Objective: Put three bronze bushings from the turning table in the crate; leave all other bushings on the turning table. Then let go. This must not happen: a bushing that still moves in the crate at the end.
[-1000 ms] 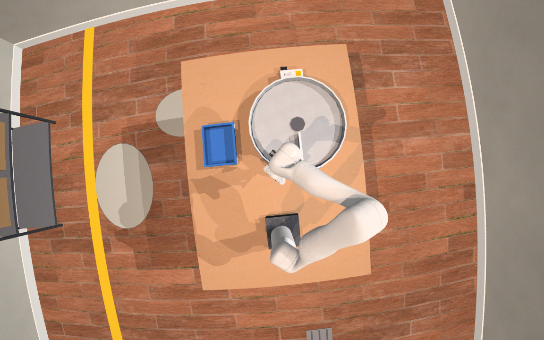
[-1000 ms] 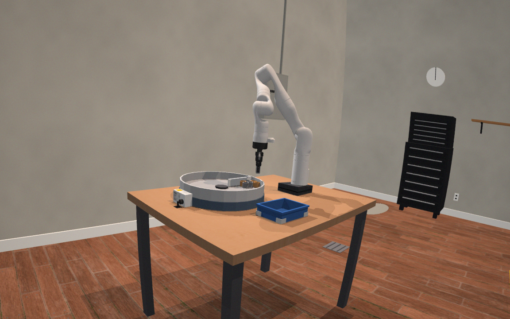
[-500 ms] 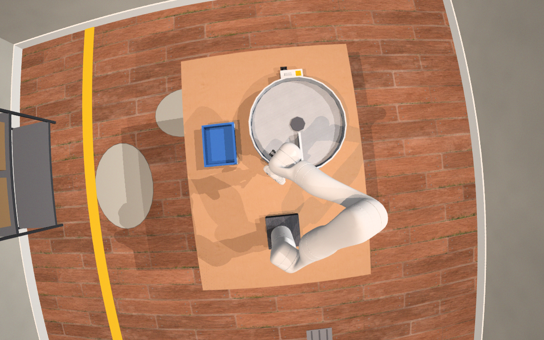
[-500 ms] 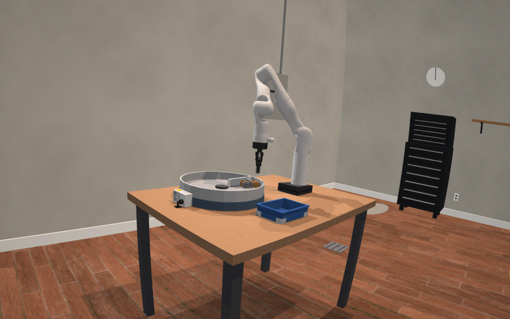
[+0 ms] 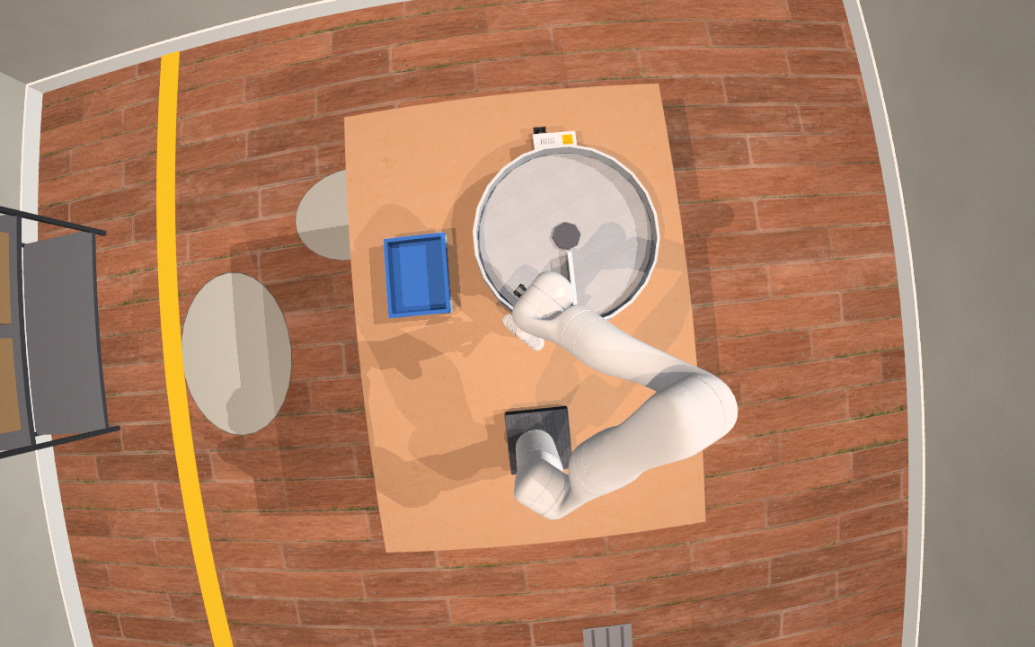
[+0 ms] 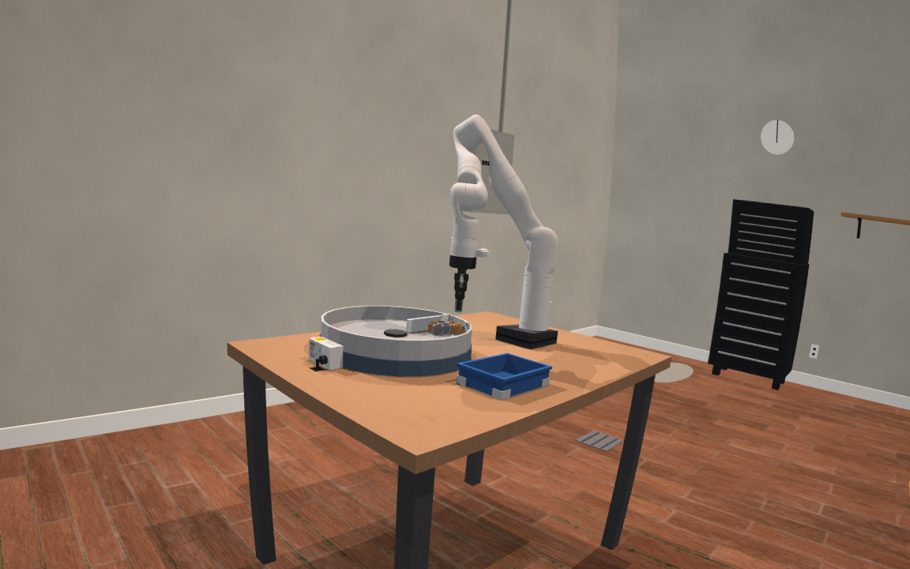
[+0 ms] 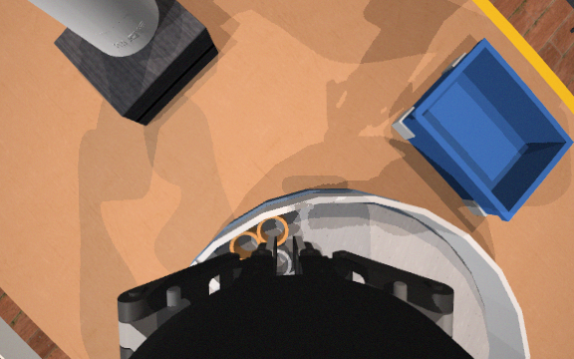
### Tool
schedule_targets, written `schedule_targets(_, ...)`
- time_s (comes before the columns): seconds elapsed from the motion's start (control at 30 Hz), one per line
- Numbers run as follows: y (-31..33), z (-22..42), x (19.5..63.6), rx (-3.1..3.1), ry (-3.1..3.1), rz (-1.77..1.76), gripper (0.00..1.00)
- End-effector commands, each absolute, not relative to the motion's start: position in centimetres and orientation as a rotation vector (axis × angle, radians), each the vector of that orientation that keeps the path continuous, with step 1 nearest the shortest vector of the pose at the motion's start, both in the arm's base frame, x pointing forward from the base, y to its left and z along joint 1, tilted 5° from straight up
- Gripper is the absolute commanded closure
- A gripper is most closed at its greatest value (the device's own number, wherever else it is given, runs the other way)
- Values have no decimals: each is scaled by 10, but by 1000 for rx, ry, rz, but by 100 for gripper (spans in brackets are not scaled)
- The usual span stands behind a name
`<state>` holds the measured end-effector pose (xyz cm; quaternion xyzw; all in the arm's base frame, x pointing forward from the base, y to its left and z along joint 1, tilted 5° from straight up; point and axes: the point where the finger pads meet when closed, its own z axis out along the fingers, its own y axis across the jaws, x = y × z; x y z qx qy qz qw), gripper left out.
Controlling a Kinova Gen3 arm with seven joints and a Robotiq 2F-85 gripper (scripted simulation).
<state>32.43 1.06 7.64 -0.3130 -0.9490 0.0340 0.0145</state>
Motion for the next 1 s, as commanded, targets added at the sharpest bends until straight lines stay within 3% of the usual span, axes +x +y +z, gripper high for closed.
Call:
schedule_targets(0.0, 13, 70, 321, -962, -2948, 106, 86)
schedule_targets(0.97, 11, 55, 321, -964, -2948, 106, 86)
